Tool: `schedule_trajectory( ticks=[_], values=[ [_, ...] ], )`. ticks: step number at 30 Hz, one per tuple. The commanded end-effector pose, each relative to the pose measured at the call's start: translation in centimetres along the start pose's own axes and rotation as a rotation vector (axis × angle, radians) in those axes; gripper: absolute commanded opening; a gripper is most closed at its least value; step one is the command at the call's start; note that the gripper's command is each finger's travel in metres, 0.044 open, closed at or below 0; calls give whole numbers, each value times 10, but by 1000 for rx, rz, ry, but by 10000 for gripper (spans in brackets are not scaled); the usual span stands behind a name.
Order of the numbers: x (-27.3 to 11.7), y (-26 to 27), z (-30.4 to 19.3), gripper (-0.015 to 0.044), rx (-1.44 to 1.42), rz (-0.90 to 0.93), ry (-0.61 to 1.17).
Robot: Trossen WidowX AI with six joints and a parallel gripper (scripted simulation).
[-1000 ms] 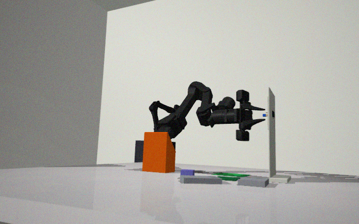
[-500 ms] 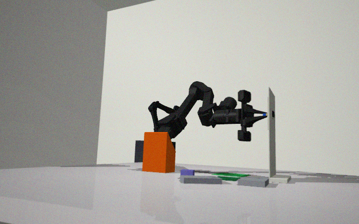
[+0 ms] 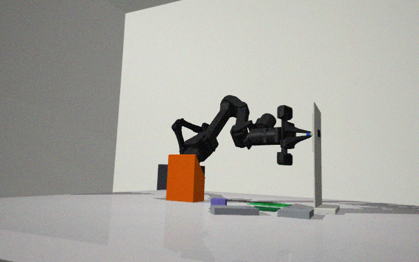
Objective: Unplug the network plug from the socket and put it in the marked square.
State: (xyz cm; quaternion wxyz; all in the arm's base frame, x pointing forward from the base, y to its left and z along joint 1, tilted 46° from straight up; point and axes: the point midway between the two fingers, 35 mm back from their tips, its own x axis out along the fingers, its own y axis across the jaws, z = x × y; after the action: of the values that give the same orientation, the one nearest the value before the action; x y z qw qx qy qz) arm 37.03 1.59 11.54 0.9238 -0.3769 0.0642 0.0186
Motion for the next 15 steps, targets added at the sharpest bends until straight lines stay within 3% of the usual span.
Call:
schedule_trajectory(
  ticks=[1, 15],
  values=[
    [-4, 1, -2, 0, -3, 1, 3],
    [-13, 1, -3, 0, -3, 2, 4]
  ],
)
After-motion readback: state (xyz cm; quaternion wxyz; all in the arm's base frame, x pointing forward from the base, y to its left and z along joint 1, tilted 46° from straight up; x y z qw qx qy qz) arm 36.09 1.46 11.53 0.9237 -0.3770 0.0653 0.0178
